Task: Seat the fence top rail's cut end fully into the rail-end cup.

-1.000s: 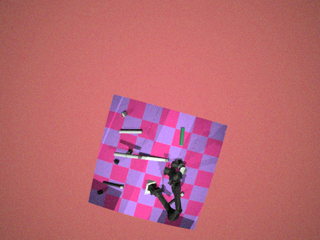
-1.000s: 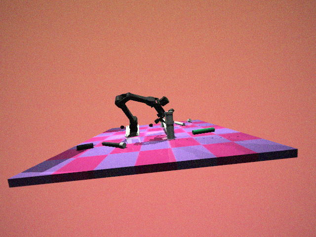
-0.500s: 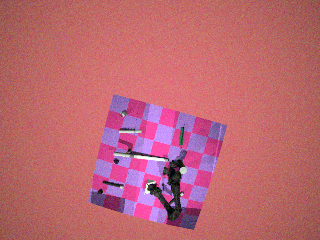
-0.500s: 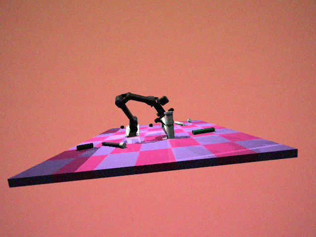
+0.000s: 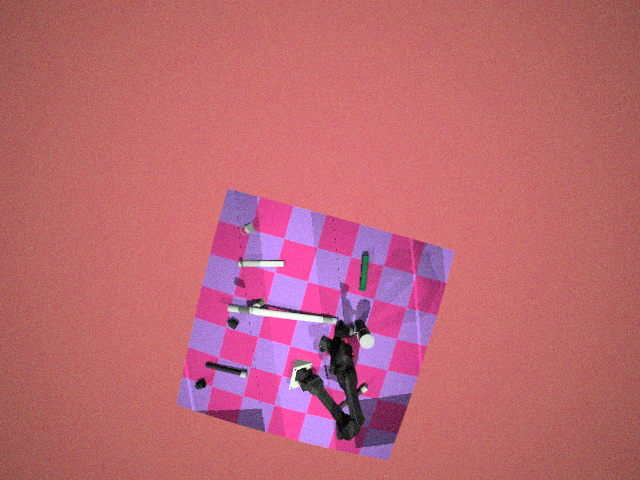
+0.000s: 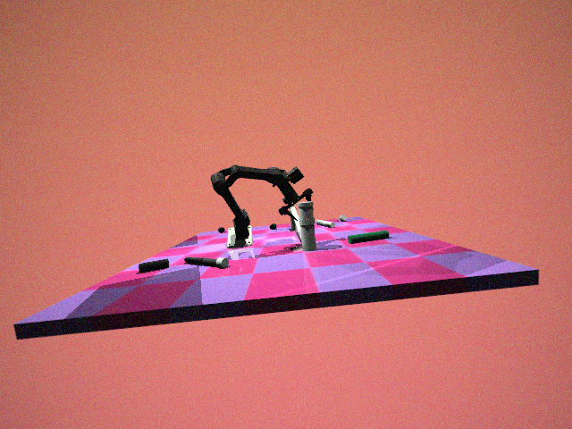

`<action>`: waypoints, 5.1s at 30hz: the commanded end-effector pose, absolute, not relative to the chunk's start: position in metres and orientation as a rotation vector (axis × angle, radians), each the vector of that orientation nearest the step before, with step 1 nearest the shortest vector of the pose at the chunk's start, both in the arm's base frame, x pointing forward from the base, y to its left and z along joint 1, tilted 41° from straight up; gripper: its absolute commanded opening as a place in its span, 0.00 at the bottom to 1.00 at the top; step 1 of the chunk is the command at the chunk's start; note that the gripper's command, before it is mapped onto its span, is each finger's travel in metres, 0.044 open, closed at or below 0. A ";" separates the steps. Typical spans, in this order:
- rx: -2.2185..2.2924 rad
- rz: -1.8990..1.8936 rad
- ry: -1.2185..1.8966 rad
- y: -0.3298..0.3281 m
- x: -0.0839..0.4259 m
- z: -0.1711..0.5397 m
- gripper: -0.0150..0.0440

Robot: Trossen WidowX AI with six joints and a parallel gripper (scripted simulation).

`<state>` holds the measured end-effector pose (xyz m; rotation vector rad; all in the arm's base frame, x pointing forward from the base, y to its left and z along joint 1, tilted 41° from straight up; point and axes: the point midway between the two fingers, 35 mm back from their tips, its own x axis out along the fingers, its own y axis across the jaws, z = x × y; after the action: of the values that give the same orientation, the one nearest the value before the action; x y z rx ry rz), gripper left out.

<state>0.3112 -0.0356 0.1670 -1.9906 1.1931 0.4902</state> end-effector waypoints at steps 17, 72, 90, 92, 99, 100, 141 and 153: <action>-0.972 -0.189 1.119 0.075 0.311 0.158 1.00; -1.670 0.745 1.723 0.056 0.323 0.057 1.00; -1.670 0.744 1.723 0.037 0.323 0.034 1.00; -1.670 0.744 1.723 0.035 0.323 0.032 1.00; -1.670 0.744 1.723 0.028 0.323 0.023 1.00; -1.670 0.744 1.723 0.027 0.323 0.022 1.00; -1.672 0.742 1.724 0.006 0.322 -0.001 0.48; -1.688 0.714 1.764 0.016 0.320 0.012 0.25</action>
<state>0.3171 0.0078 0.0057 -1.6607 1.7634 0.7338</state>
